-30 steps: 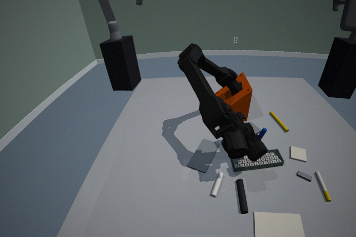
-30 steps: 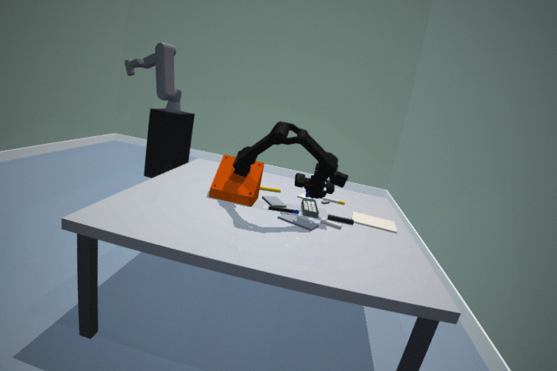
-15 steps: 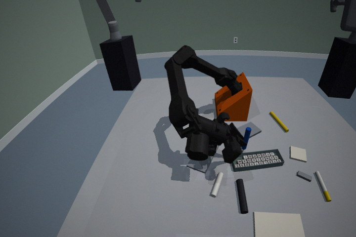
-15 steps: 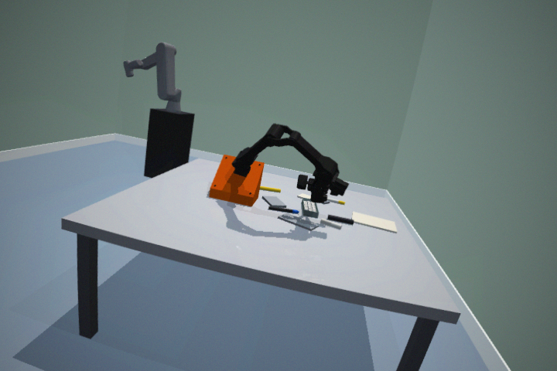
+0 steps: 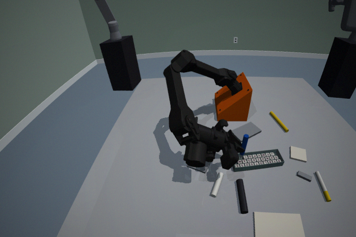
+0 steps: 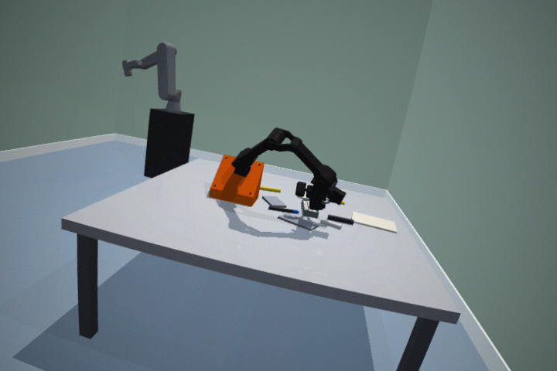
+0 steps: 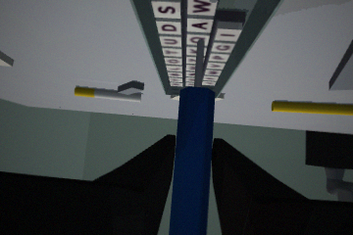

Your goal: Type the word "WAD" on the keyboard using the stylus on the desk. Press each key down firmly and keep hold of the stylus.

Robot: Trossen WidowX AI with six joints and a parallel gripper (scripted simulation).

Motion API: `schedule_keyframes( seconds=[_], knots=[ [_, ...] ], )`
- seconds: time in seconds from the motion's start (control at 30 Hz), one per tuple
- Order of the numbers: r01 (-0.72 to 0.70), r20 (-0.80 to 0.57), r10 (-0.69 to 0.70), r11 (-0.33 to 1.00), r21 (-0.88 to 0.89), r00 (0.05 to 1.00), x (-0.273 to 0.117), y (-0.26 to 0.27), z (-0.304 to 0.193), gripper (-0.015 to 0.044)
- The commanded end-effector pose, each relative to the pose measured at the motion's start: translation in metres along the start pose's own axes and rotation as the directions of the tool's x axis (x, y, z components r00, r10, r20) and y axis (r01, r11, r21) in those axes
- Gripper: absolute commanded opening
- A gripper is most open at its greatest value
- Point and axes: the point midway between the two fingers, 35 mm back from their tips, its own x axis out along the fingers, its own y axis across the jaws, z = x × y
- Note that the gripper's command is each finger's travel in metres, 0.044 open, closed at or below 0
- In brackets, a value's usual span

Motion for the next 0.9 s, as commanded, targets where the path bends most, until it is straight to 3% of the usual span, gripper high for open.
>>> schedule_keyframes(
  seconds=[0.0, 0.1, 0.87],
  knots=[
    [0.003, -0.001, -0.003, 1.0, -0.001, 1.0, 0.0023, -0.0013, 0.0022, 0.0],
    [0.003, -0.001, -0.003, 1.0, -0.001, 1.0, 0.0032, -0.0003, 0.0037, 0.0079],
    [0.003, 0.0, -0.003, 1.0, -0.001, 1.0, 0.0075, 0.0006, 0.0113, 0.0081]
  ],
)
